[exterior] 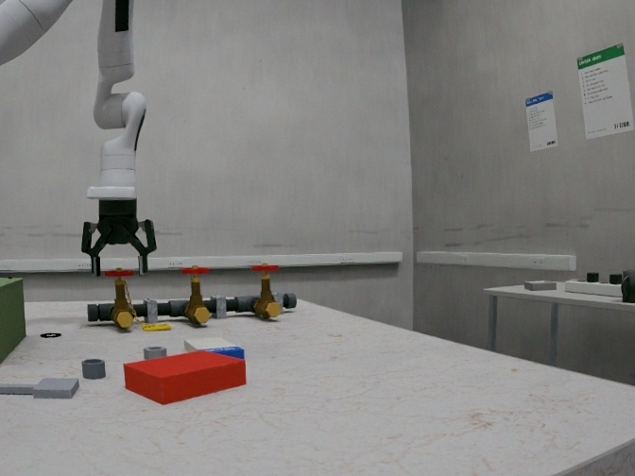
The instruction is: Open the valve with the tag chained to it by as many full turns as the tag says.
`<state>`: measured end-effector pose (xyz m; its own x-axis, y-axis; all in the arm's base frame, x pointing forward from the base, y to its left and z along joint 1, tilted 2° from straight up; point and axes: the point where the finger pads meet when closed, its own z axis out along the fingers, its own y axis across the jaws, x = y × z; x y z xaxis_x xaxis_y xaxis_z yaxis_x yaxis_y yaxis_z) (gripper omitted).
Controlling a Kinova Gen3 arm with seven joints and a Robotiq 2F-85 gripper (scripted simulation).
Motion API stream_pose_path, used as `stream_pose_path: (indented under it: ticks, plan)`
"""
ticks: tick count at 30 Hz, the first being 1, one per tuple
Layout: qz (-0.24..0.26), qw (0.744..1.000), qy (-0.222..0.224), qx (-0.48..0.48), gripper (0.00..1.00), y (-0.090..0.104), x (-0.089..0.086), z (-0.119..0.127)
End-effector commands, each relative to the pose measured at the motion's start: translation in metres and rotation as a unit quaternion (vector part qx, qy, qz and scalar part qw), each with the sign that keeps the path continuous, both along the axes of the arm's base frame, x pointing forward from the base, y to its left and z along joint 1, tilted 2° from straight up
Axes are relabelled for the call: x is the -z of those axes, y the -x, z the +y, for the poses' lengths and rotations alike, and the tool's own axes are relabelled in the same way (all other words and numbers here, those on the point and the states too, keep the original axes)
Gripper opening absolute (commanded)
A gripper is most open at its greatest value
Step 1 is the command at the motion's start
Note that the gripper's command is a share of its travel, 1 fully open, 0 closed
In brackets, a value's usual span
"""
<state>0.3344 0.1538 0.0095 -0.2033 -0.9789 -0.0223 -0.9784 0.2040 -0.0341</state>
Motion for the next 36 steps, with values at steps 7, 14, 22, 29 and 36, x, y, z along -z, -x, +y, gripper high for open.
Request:
stream_pose_path:
  ticks: [7,14,22,29,36]
  plan:
    - [0.000,0.990,-0.005,0.138,1.00,-0.0003,-0.0005,0.0001]
    - [0.001,0.966,-0.010,0.258,1.00,-0.0003,-0.0005,0.0002]
    - [0.004,0.907,-0.017,0.420,1.00,-0.0003,-0.0005,0.0002]
    - [0.007,0.815,-0.023,0.580,1.00,-0.0003,-0.0005,0.0002]
    - [0.008,0.716,-0.028,0.697,1.00,-0.0003,-0.0005,0.0002]
